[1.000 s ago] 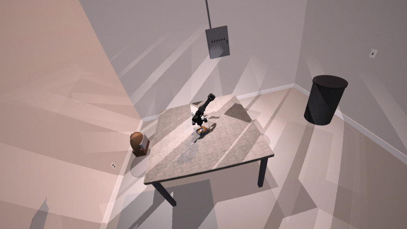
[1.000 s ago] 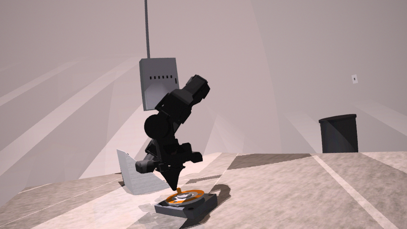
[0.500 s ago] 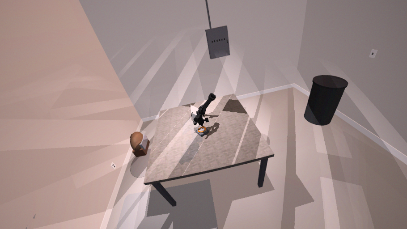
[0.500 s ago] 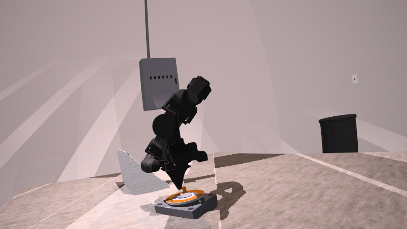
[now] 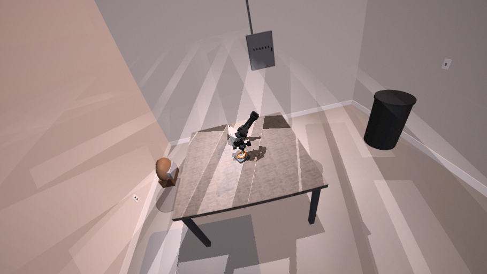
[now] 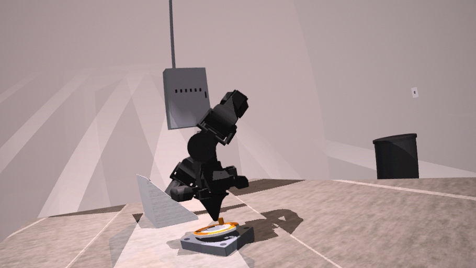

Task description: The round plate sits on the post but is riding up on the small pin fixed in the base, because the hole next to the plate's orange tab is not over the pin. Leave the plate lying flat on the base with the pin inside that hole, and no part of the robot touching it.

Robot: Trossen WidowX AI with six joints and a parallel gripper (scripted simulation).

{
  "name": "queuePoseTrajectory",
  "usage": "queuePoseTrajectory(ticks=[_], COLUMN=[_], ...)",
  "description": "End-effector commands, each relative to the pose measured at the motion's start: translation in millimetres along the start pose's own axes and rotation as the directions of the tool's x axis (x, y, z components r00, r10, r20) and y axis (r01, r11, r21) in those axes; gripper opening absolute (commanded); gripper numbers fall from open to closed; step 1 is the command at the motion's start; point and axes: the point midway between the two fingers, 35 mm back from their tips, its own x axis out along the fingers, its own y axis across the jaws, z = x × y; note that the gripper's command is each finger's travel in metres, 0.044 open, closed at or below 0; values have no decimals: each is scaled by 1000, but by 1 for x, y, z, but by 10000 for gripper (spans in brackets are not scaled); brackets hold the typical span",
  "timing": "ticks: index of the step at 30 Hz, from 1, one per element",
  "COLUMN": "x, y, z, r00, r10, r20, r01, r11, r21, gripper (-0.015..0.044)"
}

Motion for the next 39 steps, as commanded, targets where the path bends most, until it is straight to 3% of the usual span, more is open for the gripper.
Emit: queuePoseTrajectory(ticks=[1, 16, 26, 39], x=[-1, -1, -47, -40], y=[6, 14, 13, 12], z=[6, 13, 8, 8], r00=[1000, 1000, 1000, 1000], r10=[5, 5, 3, 9], r20=[8, 9, 8, 9], r01=[-5, -5, -3, -9], r11=[1000, 1000, 1000, 1000], r21=[-15, -16, -15, -6], gripper=[0, 0, 0, 0])
